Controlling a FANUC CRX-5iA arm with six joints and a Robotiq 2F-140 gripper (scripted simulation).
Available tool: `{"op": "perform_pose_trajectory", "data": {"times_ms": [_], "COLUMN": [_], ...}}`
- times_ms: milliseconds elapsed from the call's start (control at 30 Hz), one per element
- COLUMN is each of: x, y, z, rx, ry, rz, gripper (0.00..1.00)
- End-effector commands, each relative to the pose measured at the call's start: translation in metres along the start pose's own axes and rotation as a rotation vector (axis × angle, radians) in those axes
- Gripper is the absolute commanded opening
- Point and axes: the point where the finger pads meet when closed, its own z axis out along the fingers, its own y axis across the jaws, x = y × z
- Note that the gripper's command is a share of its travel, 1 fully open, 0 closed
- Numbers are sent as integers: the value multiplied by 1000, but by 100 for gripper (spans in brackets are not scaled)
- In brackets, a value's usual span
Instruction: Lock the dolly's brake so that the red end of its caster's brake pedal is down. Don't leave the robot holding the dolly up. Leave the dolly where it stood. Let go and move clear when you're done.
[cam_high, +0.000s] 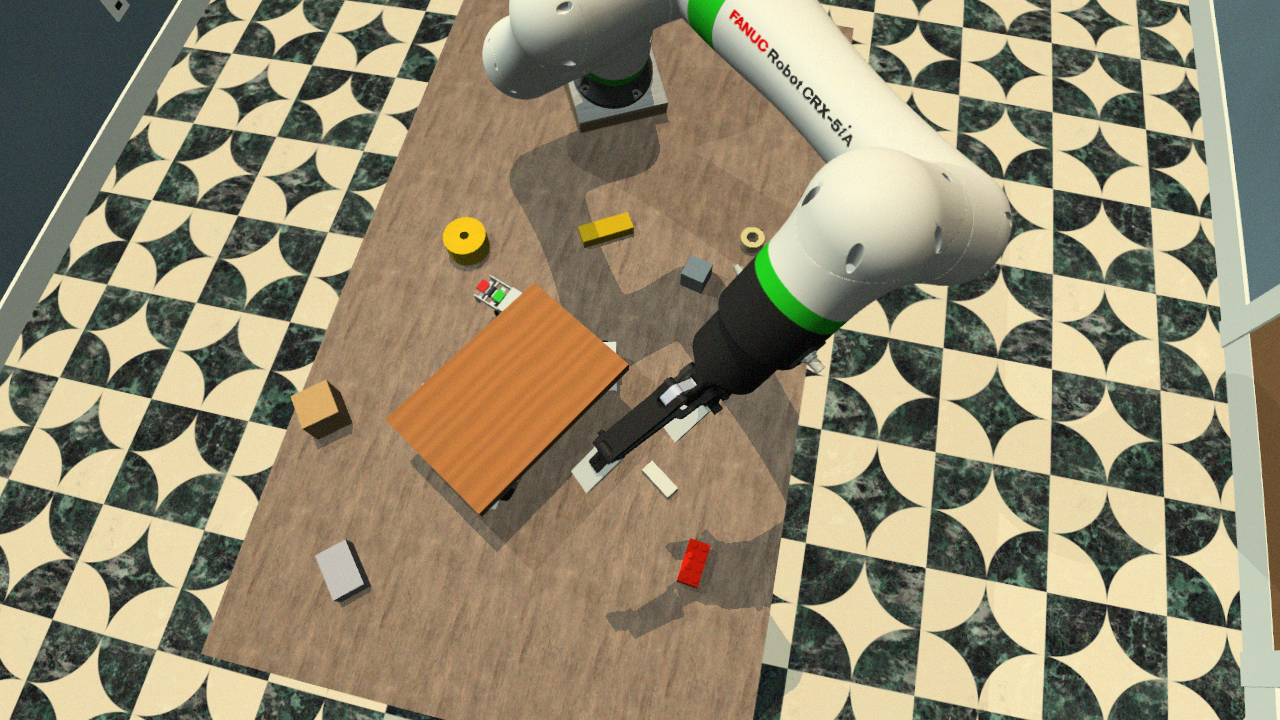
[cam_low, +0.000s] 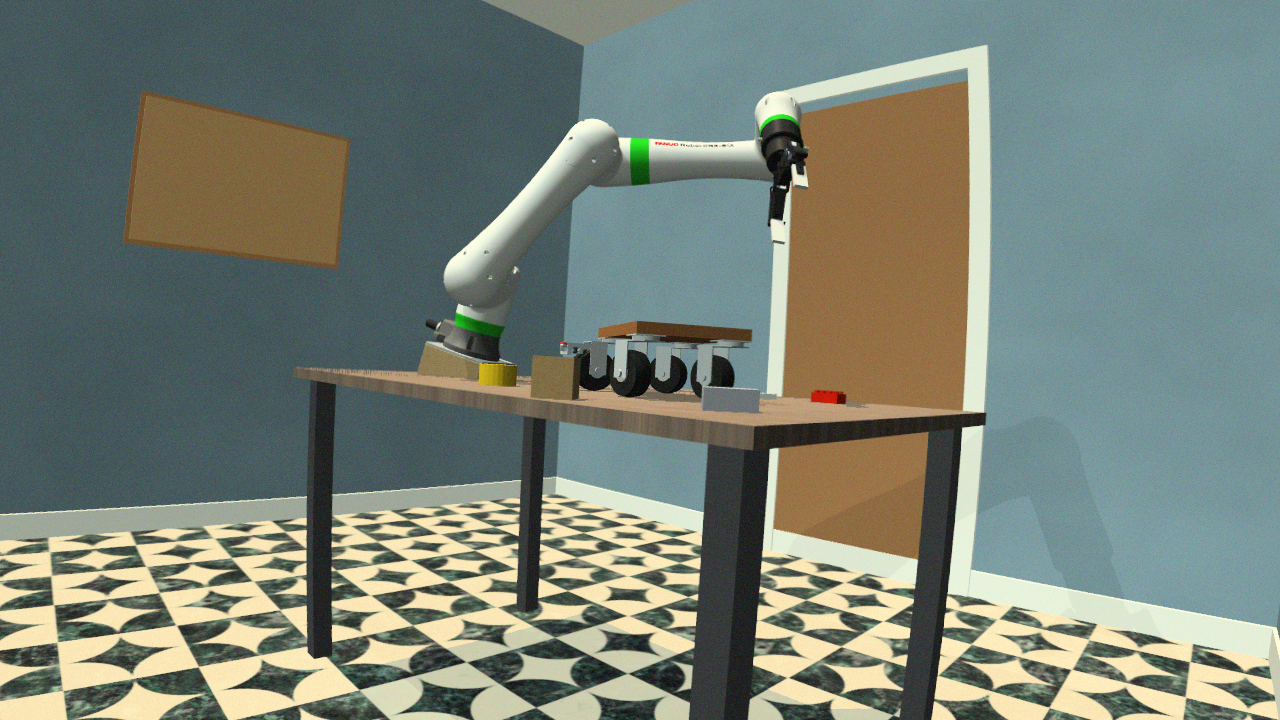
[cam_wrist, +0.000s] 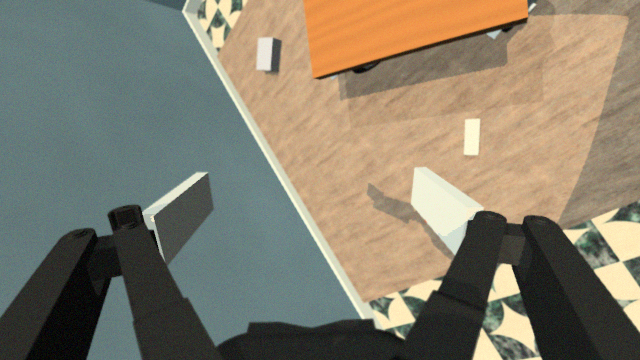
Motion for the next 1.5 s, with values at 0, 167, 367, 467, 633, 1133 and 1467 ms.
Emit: {"op": "perform_pose_trajectory", "data": {"times_ms": [0, 167, 367, 467, 633, 1133, 1467], "x": [0, 0, 0, 0, 9, 216, 344], "y": [0, 0, 0, 0, -2, 2, 57], "z": [0, 0, 0, 0, 7, 113, 138], "rx": [0, 0, 0, 0, -14, -331, -514], "ry": [0, 0, 0, 0, 7, 175, 263], "rz": [0, 0, 0, 0, 18, 524, 925], "gripper": [100, 100, 100, 100, 0, 0, 0]}}
